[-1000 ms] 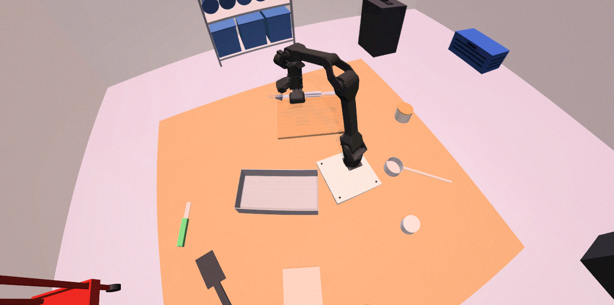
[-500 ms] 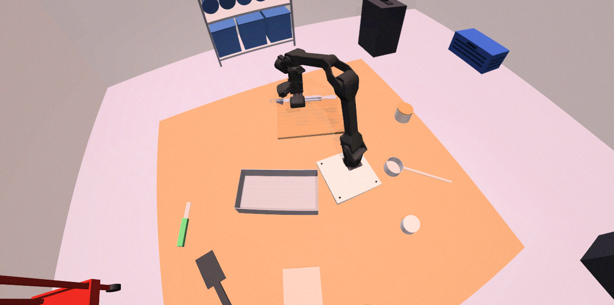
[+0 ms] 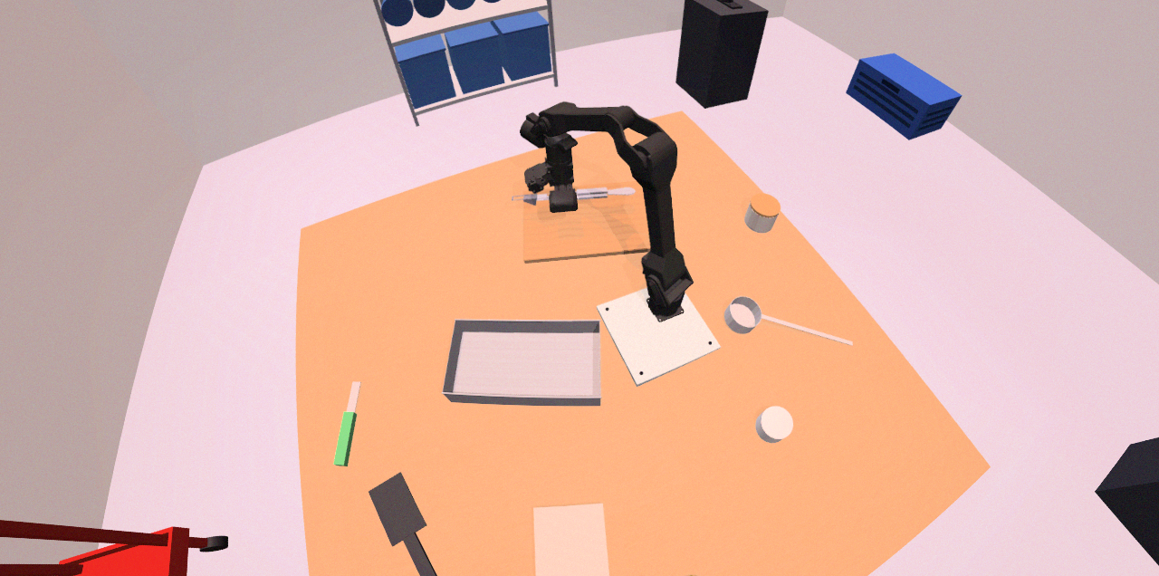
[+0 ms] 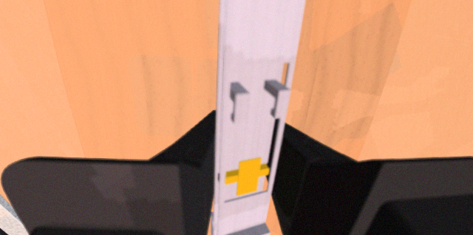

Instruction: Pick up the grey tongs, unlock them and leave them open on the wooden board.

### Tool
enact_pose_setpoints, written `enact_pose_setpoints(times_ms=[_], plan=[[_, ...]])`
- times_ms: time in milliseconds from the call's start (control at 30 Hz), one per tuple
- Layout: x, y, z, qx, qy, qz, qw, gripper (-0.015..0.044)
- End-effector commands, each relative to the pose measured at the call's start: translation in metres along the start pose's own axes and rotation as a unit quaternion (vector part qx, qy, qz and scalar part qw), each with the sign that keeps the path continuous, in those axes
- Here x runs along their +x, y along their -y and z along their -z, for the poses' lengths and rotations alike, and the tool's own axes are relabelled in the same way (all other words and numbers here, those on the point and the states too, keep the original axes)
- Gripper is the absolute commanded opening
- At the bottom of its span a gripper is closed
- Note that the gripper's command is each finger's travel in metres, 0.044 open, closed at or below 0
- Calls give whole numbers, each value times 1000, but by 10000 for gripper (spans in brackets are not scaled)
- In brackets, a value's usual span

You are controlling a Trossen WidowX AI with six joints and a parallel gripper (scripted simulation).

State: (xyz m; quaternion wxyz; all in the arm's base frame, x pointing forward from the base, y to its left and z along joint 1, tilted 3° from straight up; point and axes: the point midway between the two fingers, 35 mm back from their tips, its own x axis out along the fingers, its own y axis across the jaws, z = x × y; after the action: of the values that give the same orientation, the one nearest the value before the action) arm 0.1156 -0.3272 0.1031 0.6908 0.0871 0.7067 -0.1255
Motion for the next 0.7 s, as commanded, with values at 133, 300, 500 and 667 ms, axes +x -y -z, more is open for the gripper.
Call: enact_pose_setpoints(times_ms=[133, 300, 500, 667], plan=[[12, -1, 2, -2, -2, 2, 1000, -150], [19, -2, 3, -2, -2, 2, 1000, -150], [19, -3, 2, 0, -1, -1, 1000, -97], [19, -3, 2, 0, -1, -1, 1000, 34]])
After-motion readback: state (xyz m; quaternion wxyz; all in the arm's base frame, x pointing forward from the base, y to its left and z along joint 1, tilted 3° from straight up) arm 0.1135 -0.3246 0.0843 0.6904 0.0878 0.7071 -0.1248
